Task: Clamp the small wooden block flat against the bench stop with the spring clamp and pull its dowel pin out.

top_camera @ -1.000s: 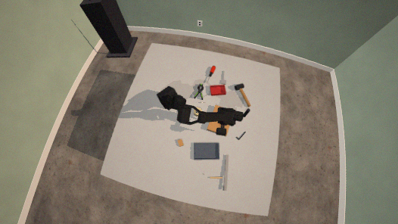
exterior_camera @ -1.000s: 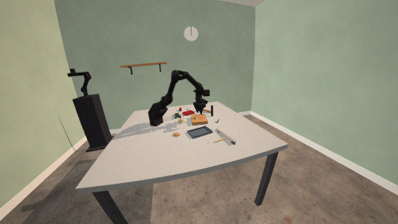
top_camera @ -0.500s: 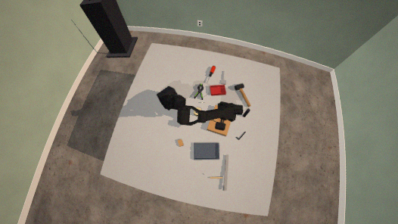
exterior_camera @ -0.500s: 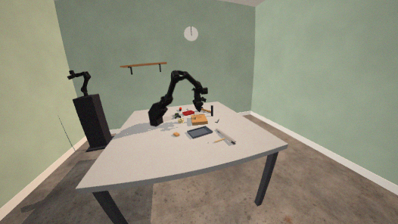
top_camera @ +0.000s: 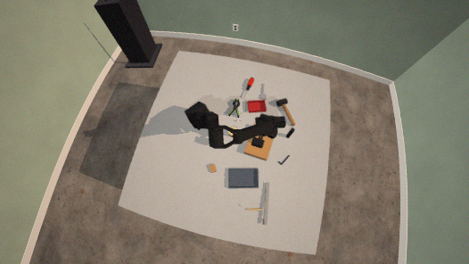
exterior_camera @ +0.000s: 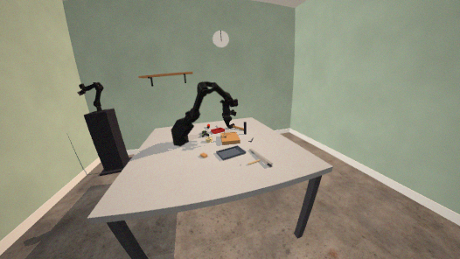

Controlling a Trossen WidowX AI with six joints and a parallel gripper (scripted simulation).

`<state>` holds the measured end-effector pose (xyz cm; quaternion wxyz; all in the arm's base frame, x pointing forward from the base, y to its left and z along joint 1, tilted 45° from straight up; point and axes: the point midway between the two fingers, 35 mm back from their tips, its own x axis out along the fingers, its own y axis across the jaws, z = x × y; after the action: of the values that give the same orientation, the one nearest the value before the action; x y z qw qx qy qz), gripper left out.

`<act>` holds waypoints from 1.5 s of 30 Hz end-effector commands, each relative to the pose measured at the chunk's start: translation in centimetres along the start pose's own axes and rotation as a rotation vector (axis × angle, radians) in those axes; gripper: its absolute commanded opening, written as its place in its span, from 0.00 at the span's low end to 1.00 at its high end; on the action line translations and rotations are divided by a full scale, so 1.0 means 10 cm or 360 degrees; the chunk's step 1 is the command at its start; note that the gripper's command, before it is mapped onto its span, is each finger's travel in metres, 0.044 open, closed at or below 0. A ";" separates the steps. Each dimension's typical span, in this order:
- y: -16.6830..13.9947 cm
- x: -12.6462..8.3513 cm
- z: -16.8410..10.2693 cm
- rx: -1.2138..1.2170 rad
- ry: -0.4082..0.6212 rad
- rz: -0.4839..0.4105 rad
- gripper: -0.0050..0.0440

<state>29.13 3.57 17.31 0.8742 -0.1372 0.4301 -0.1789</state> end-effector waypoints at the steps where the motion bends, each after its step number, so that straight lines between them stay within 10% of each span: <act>1: 0.07 -0.02 -0.07 0.0028 0.0011 0.0024 1.00; 11: 0.07 -0.02 -0.07 0.0030 0.0011 0.0025 1.00; 45: 0.07 0.11 -0.02 0.0900 0.0021 0.0022 0.39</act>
<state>29.64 3.81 16.54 0.8808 0.0941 0.3732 -0.2757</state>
